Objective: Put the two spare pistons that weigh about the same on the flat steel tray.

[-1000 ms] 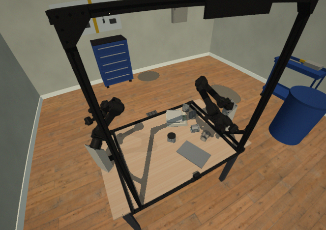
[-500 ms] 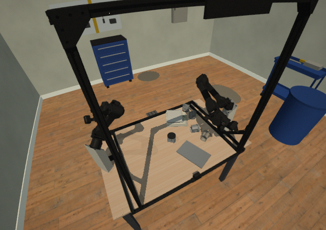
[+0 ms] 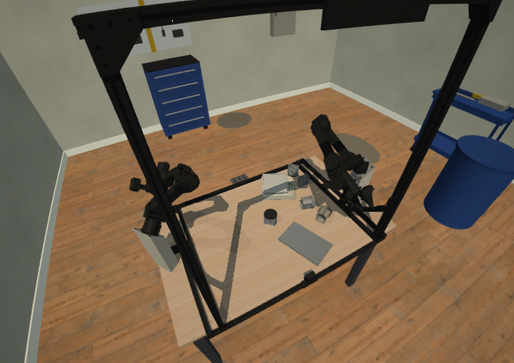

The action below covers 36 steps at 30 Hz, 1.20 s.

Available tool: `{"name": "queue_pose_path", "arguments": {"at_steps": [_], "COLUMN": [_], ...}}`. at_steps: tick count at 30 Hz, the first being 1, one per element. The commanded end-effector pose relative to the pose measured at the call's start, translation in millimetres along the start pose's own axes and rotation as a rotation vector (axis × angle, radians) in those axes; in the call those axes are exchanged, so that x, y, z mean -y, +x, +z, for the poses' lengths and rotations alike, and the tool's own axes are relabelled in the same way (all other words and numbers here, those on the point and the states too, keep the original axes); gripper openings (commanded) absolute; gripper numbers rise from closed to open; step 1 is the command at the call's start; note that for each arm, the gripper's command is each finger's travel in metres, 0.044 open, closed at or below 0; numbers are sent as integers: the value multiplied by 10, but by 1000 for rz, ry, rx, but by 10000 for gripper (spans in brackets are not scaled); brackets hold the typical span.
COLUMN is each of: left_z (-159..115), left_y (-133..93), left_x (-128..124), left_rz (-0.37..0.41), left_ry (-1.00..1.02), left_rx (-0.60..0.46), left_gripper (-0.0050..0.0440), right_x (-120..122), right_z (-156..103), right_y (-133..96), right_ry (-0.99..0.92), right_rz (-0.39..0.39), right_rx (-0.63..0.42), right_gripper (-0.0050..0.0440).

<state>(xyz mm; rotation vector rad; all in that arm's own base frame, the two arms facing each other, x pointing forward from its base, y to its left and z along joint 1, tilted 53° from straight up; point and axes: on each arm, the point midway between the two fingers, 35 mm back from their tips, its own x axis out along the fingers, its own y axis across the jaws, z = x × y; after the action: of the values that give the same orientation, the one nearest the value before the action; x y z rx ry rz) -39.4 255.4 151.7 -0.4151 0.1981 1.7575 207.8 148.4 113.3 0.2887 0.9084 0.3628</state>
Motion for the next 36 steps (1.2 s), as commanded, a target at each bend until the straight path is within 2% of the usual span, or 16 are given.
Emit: {"name": "queue_pose_path", "arguments": {"at_steps": [1,8,9,16,18,20,25,30,33,36], "left_z": [-11,15,17,-230,-230,-293,-401,-476,-504,-514], "left_y": [-3,-25,-30,35,35,41,24,-30,-60,-83], "left_x": [-83,-431,-481,-273,-273,-196,-32,127,198,241], "left_rz": [16,179,179,46,46,7,-96,-204,-271,-294], "left_ry": [48,27,27,71,71,81,102,114,117,117], "left_rx": [23,49,49,-74,-74,-108,-191,-269,-313,-327], "left_gripper": [440,440,440,440,440,440,440,440,440,440], "right_x": [6,-55,-55,-110,-110,-67,152,376,512,558], "right_z": [13,140,140,257,257,283,401,506,560,575], "right_y": [-14,-118,-118,-246,-246,-249,-272,-309,-340,-353], "right_ry": [-51,-198,-218,-363,-363,-399,-440,-416,-372,-357], "right_rz": [9,48,52,74,74,70,-4,-114,-179,-201], "right_rx": [34,144,160,276,276,313,418,494,512,517], "right_gripper": [378,378,378,378,378,378,378,378,378,378]}}
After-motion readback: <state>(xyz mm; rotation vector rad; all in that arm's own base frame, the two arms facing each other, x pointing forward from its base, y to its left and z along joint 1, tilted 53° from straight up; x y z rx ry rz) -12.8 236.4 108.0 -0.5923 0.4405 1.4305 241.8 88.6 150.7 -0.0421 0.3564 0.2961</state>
